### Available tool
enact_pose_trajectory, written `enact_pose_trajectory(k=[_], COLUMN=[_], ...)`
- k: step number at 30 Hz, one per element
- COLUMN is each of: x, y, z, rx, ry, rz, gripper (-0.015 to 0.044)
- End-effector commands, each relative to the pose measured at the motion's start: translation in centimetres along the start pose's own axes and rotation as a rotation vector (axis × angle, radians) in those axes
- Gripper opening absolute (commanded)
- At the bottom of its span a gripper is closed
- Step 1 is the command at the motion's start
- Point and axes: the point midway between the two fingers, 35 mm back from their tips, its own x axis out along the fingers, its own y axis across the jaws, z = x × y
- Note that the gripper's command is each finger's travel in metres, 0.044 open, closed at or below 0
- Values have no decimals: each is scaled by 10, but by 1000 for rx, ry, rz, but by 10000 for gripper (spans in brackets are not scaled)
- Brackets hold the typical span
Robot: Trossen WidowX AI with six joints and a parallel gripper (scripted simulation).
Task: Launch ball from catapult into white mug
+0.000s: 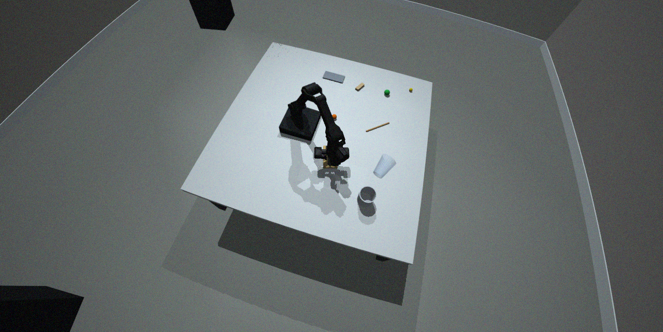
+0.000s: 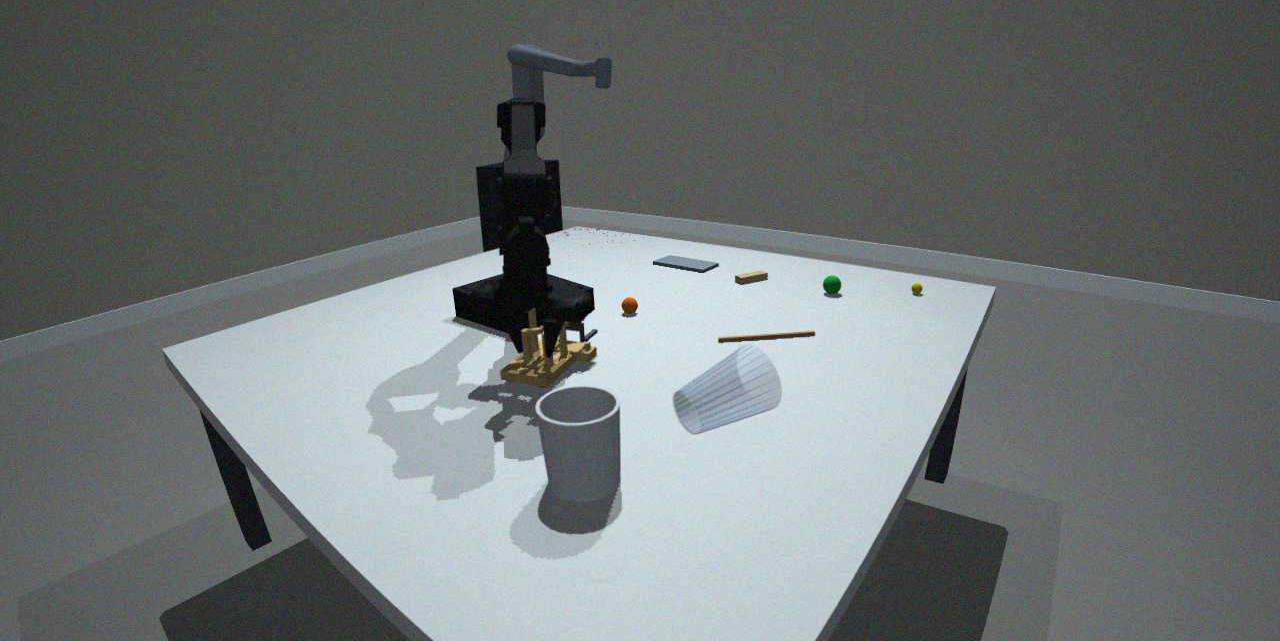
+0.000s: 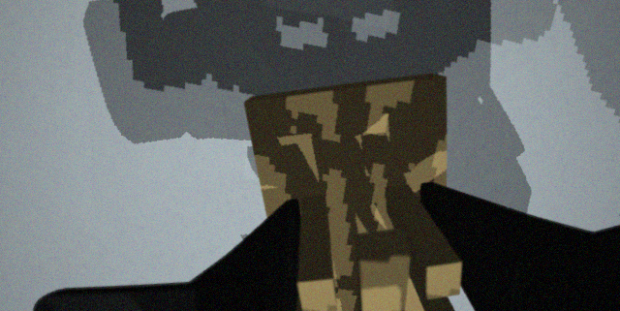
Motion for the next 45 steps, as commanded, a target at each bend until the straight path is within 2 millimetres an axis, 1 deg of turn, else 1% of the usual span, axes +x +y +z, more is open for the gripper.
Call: enact_pose_trajectory(k=[1, 4, 5, 10, 23, 24, 25, 27, 29, 30, 31, 32, 33, 34, 37, 40, 42, 43, 45], x=[5, 10, 7, 7, 7, 4, -4, -34, -69, -83, -91, -94, -94, -85, -85, -88, -86, -78, -52], y=[1, 1, 0, 0, 0, 0, 1, 2, 1, 1, 0, 0, 0, 1, 1, -1, -1, -1, -1], z=[-1, -1, 0, 0, 0, 0, 1, 4, 3, 2, 1, 0, 0, 4, 4, -2, -1, -1, -1], rx=[3, 2, -2, -2, -2, -2, -2, -2, -2, -1, -1, -1, -1, 3, 3, -3, -3, -3, -3], ry=[3, 3, 0, 0, 0, 0, 0, -1, -1, -1, -1, -1, -1, -15, -15, 3, 3, 3, 3], rz=[4, 4, 0, 0, 0, 0, 0, 0, 0, 0, -1, -1, -1, 7, 7, 4, 4, 4, 4], gripper=[0, 0, 0, 0, 341, 368, 394, 440, 440, 440, 440, 440, 440, 440, 440, 440, 440, 440, 440])
